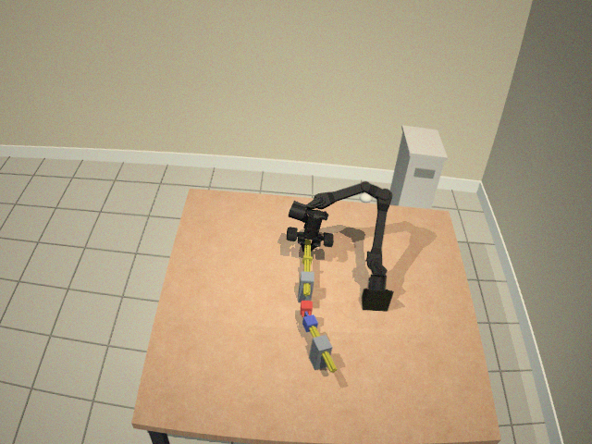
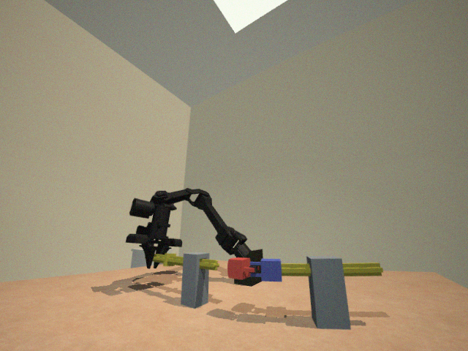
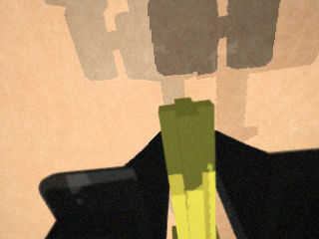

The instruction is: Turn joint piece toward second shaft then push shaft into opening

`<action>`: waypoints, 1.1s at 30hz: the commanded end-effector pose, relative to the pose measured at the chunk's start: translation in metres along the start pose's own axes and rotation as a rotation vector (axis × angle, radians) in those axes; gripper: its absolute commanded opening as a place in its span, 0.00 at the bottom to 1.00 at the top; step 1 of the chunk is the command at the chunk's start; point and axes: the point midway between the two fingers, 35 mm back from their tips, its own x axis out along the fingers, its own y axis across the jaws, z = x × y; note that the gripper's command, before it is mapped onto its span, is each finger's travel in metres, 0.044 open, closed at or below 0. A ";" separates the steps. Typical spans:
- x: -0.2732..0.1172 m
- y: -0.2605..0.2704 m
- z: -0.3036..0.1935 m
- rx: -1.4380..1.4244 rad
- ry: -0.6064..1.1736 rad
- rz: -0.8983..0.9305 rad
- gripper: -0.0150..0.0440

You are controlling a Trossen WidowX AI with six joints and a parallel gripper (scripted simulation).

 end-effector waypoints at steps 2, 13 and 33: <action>0.002 -0.001 0.000 -0.002 0.003 -0.035 0.37; 0.000 0.000 0.003 -0.001 0.000 -0.072 0.36; 0.001 0.000 -0.010 -0.002 0.003 -0.090 0.25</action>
